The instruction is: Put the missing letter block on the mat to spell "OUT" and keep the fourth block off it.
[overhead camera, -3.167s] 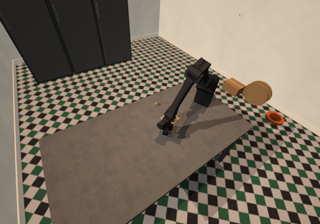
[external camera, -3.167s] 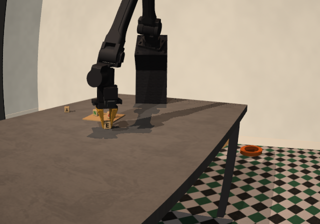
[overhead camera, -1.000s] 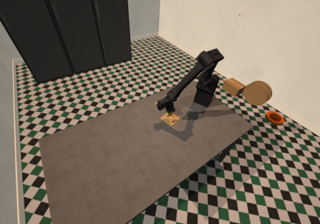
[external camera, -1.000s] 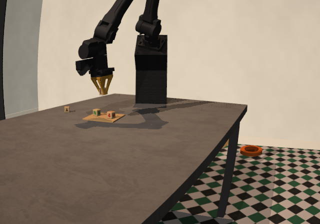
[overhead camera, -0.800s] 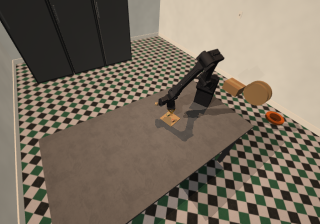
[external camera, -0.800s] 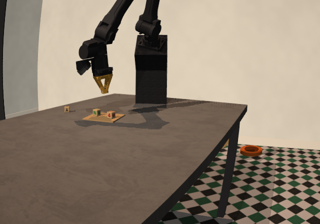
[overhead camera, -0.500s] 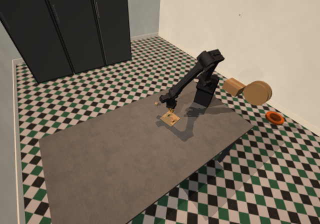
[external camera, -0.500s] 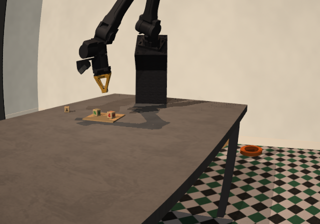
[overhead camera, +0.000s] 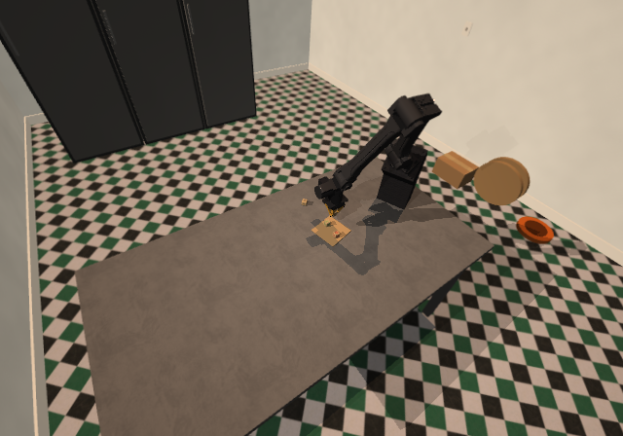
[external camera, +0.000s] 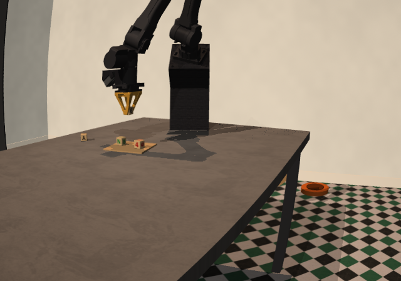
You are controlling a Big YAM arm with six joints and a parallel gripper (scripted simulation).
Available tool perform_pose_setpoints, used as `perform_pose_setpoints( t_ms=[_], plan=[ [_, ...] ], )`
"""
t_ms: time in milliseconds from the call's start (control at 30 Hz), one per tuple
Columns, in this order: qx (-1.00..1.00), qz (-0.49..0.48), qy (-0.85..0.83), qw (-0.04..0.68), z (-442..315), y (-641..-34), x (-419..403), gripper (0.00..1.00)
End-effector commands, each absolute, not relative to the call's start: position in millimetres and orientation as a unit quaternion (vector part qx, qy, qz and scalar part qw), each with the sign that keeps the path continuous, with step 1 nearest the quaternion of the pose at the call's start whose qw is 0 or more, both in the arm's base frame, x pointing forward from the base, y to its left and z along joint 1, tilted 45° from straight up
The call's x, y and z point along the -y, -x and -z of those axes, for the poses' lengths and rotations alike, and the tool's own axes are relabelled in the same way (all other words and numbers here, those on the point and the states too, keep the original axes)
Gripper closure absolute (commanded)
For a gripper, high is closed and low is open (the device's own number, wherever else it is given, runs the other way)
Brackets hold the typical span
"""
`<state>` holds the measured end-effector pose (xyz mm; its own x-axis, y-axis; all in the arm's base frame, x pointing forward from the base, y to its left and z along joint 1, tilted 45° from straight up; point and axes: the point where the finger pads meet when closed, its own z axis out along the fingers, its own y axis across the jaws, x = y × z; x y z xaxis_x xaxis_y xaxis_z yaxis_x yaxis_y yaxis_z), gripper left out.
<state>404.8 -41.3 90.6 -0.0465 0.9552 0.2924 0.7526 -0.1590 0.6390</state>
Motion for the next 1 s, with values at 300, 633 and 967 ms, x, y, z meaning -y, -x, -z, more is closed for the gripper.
perform_pose_setpoints(
  t_ms=[300,633,967],
  plan=[
    [-0.606,-0.363,-0.693,0.142,-88.4,-425.0,34.4,0.80],
    [-0.606,-0.361,-0.695,0.138,-52.6,-451.5,21.7,0.80],
    [-0.606,-0.361,-0.695,0.137,-29.0,-470.6,13.2,0.80]
  ],
)
